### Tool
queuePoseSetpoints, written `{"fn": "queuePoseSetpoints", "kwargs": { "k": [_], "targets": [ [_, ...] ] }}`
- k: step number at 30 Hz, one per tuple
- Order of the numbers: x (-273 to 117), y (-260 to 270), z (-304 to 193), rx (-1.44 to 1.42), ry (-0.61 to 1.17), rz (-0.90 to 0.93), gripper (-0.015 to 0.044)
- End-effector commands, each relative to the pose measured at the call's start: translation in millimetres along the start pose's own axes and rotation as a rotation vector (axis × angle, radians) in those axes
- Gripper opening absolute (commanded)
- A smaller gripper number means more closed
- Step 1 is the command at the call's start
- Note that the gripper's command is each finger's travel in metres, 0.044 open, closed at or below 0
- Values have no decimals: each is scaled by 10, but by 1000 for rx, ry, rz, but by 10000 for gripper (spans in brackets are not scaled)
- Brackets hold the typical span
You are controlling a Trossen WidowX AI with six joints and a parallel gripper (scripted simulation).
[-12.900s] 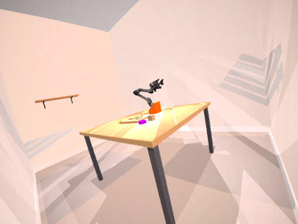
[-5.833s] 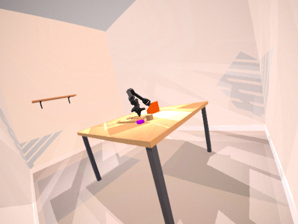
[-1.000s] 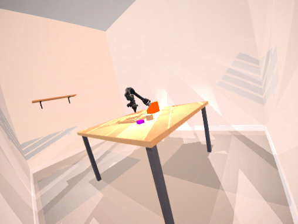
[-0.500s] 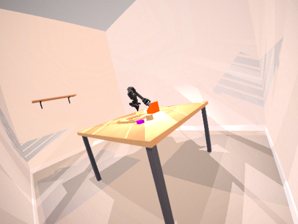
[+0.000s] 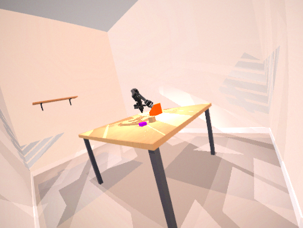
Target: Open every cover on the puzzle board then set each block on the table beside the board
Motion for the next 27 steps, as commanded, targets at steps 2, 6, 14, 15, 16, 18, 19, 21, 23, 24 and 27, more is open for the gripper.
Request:
{"fn": "queuePoseSetpoints", "kwargs": {
  "k": [2, 6, 14, 15, 16, 18, 19, 21, 23, 24, 27],
  "targets": [
    [0, -24, 12, 17, 7, 0, 0],
    [0, -24, 12, 17, 7, 0, 0],
    [0, -24, 12, 17, 7, 0, 0],
    [0, -24, 12, 17, 7, 0, 0],
    [0, -24, 12, 17, 7, 0, 0],
    [0, -24, 12, 17, 7, 0, 0],
    [0, -24, 12, 17, 7, 0, 0],
    [5, -23, 11, 17, 7, 0, 0],
    [16, -22, 10, 17, 7, 0, 0],
    [24, -21, 9, 17, 7, 0, 0],
    [53, -19, 7, 17, 7, 0, 0]
  ]
}}
Point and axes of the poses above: the point midway between the two fingers, 35 mm back from their tips, its own x axis out along the fingers, its own y axis across the jaws, z = x × y, the point moved 8 cm from there along -x, back along the fingers, and after that the axes turned 14 degrees about x, right-handed, at the moved point
